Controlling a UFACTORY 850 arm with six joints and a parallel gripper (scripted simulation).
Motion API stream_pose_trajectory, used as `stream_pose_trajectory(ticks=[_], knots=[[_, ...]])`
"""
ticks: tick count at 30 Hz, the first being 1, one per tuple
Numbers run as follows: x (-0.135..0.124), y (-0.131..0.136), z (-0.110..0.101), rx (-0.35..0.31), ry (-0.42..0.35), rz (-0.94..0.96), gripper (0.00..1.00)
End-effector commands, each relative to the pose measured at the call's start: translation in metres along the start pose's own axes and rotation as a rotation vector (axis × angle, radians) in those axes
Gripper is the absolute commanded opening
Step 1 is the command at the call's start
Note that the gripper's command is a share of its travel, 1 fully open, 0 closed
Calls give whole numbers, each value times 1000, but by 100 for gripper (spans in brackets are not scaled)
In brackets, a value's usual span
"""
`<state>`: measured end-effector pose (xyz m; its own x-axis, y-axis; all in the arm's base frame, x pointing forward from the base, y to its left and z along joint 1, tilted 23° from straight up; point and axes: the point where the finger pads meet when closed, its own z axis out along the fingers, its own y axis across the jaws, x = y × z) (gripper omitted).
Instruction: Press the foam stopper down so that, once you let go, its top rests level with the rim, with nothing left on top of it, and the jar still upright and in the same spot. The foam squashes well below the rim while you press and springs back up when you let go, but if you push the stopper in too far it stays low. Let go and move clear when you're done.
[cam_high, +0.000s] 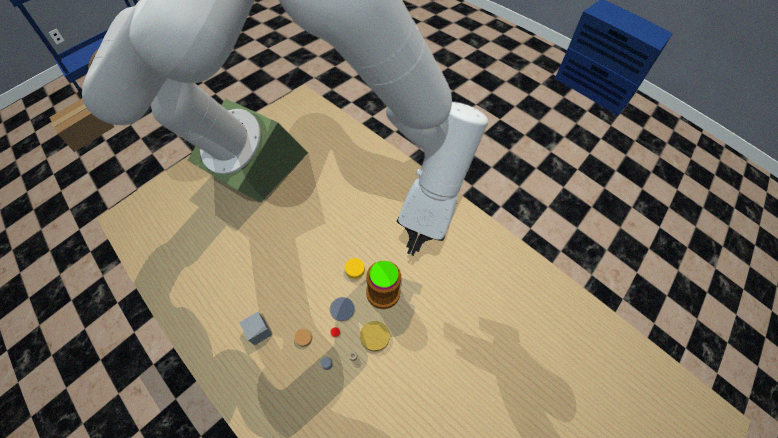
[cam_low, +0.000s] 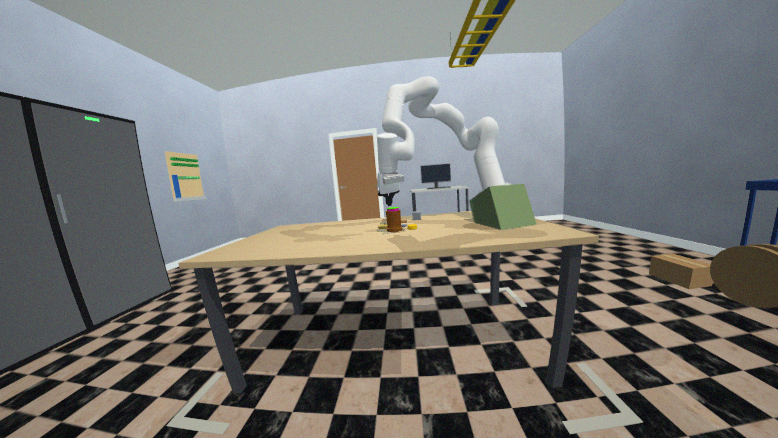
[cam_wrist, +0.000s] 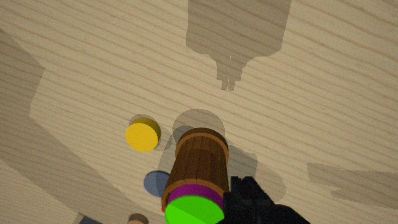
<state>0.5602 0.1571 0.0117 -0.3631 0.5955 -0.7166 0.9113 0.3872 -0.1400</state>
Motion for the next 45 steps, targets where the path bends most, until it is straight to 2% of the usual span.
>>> stream_pose_trajectory(ticks=[1,2,3,4,5,6,7,8,10,12,45], knots=[[-28,-15,16,-12,185,138,0],[-28,-15,16,-12,185,138,0],[-37,-22,20,-10,245,198,0],[-37,-22,20,-10,245,198,0],[-45,-28,23,-10,295,252,0],[-45,-28,23,-10,295,252,0],[-52,-32,25,-10,336,297,0],[-52,-32,25,-10,336,297,0],[-61,-39,27,-11,391,360,0],[-65,-42,27,-12,414,388,0],[-66,-42,27,-12,418,392,0]])
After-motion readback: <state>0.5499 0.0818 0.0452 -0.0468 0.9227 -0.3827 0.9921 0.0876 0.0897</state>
